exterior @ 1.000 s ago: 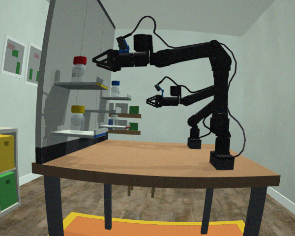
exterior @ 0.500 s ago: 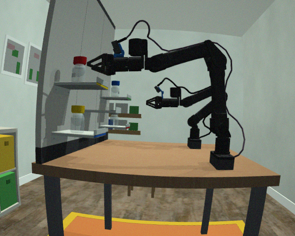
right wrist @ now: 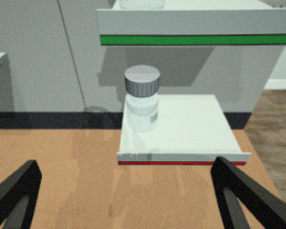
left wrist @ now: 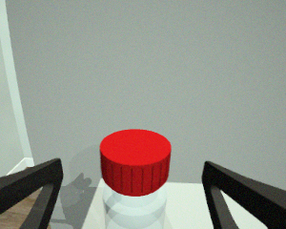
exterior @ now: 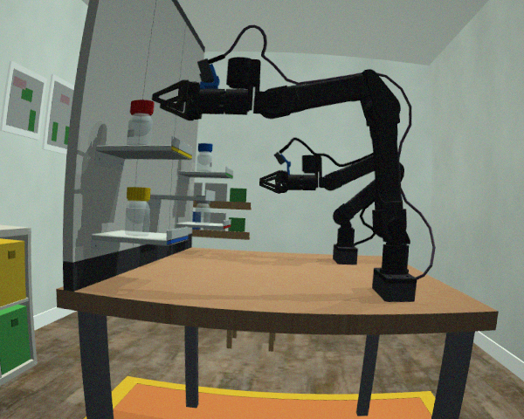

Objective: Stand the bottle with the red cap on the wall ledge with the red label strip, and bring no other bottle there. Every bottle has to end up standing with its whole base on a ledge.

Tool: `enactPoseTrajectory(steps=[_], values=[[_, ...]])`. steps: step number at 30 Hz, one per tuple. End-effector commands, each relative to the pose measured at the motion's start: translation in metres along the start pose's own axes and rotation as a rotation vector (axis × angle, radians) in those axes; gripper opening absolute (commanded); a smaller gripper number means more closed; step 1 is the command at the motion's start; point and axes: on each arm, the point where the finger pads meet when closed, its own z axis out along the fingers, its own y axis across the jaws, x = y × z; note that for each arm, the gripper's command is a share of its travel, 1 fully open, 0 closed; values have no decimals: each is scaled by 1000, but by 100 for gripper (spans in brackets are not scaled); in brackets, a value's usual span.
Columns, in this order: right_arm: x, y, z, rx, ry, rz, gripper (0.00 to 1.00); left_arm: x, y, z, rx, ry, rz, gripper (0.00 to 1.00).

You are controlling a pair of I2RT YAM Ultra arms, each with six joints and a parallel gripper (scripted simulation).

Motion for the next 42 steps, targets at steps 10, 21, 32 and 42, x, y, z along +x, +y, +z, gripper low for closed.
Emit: enactPoseTrajectory(steps=[10,21,32,42], values=[[-8,0,0,-1,-27,-4,100,-12,-4,19,-1,-4,-3,94],[-8,0,0,-1,-27,-4,100,-12,-5,32,-1,-4,-3,94],[-8,0,0,-1,-27,-4,100,-19,-5,39,-1,-20,-2,94],[-8,0,0,-1,-27,-4,100,-15,-3,39,1,-15,-2,68]])
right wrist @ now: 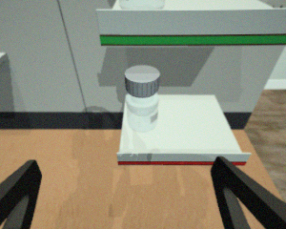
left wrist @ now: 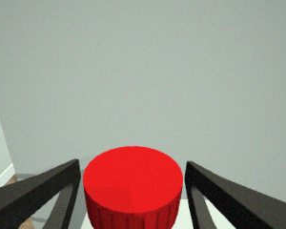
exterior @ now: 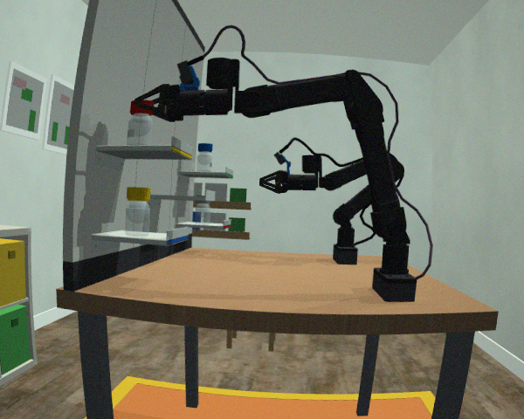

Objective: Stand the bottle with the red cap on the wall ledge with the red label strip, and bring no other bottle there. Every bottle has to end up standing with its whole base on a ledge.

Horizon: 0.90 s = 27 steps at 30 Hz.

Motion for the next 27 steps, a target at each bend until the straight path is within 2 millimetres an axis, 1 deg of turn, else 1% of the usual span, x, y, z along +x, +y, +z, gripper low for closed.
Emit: enactPoseTrajectory(steps=[1,2,3,7,8,9,10,16,17,18,20,22,25,26,27], values=[[-8,0,0,-1,-27,-4,100,-22,-2,-4,1,-45,0,68],[-8,0,0,-1,-27,-4,100,-22,-2,-4,1,-45,0,68],[-8,0,0,-1,-27,-4,100,-22,-2,-4,1,-45,0,64],[-8,0,0,-1,-27,-4,100,-22,-2,-4,1,-45,0,64],[-8,0,0,-1,-27,-4,100,-22,-2,-4,1,-45,0,60],[-8,0,0,-1,-27,-4,100,-22,-2,-4,1,-45,0,60],[-8,0,0,-1,-27,-4,100,-28,-1,-4,1,-56,1,60],[-8,0,0,-1,-27,-4,100,-28,-1,-4,1,-56,1,51],[-8,0,0,-1,-27,-4,100,-28,-1,-4,1,-56,1,40],[-8,0,0,-1,-27,-4,100,-22,-1,-4,1,-45,0,28],[-8,0,0,-1,-27,-4,100,-22,-1,-4,1,-45,0,6],[-8,0,0,-1,-27,-4,100,-22,-1,-4,1,-45,0,6],[-8,0,0,-1,-27,-4,100,-28,-1,-4,1,-43,0,40],[-8,0,0,-1,-27,-4,100,-32,-1,-4,1,-43,0,49],[-8,0,0,-1,-27,-4,100,-35,-1,-4,1,-43,0,49]])
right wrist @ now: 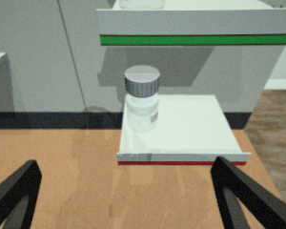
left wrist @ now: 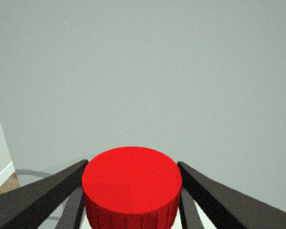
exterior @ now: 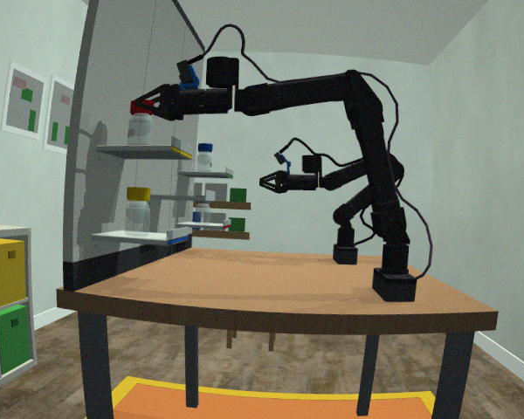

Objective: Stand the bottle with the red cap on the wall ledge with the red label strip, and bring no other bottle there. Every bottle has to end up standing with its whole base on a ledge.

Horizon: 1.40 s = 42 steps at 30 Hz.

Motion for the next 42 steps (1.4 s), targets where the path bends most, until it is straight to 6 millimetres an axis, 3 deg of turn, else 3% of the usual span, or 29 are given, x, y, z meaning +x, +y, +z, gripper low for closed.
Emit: enactPoseTrajectory(steps=[1,10,19,27,29,36,42], values=[[-8,0,0,-1,-27,-4,100,-40,-1,-5,1,-58,1,49],[-8,0,0,-1,-27,-4,100,-86,-1,-8,1,-58,1,49],[-10,-5,7,47,39,-16,100,-89,-1,-8,1,-71,2,49],[-87,4,33,68,24,-58,100,-89,-1,-8,1,-71,2,49],[-87,4,33,68,24,-58,100,-89,-1,-8,1,-71,2,49],[-147,13,52,73,-7,-82,100,-89,-1,-8,1,-71,2,49],[-176,18,60,73,-29,-91,100,-89,-1,-8,1,-71,2,49]])
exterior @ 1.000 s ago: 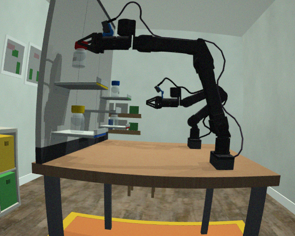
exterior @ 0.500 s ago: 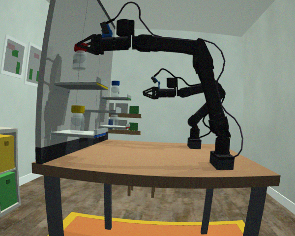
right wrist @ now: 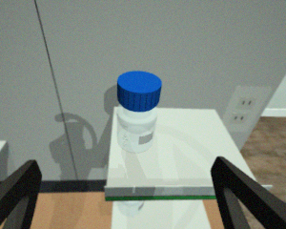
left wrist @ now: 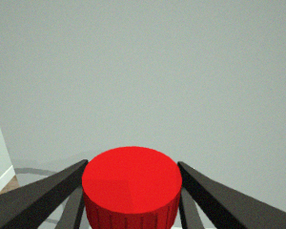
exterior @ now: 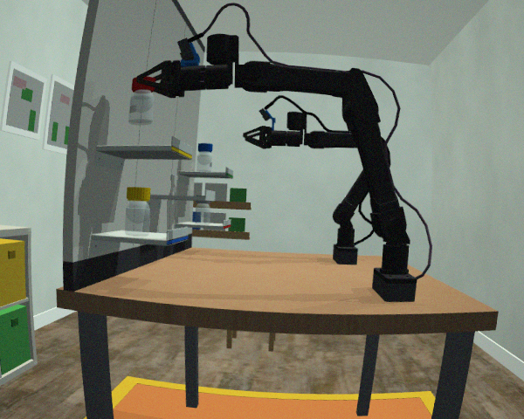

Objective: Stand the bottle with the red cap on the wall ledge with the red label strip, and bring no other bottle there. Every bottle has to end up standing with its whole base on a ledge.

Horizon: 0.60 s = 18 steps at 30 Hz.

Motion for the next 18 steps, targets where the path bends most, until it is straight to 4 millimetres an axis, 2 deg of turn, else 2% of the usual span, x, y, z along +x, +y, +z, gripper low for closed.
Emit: enactPoseTrajectory(steps=[1,7,9,12,14,16,18], values=[[-14,0,4,13,6,-11,100,-35,-1,-9,1,-84,3,49],[-22,1,5,11,-16,-4,100,-35,-1,-9,1,-84,3,49],[-26,1,2,11,-25,-4,100,-44,-1,-13,-22,-112,-1,49],[-26,1,2,9,-25,-4,100,-34,-8,-7,-66,-105,8,49],[-26,1,2,9,-25,-4,100,-26,-28,-4,-101,-103,11,49],[-26,1,2,9,-25,-4,100,-18,-61,-4,-117,-103,-2,49],[-26,1,2,9,-25,-4,100,0,-86,-2,-158,-82,-23,49]])
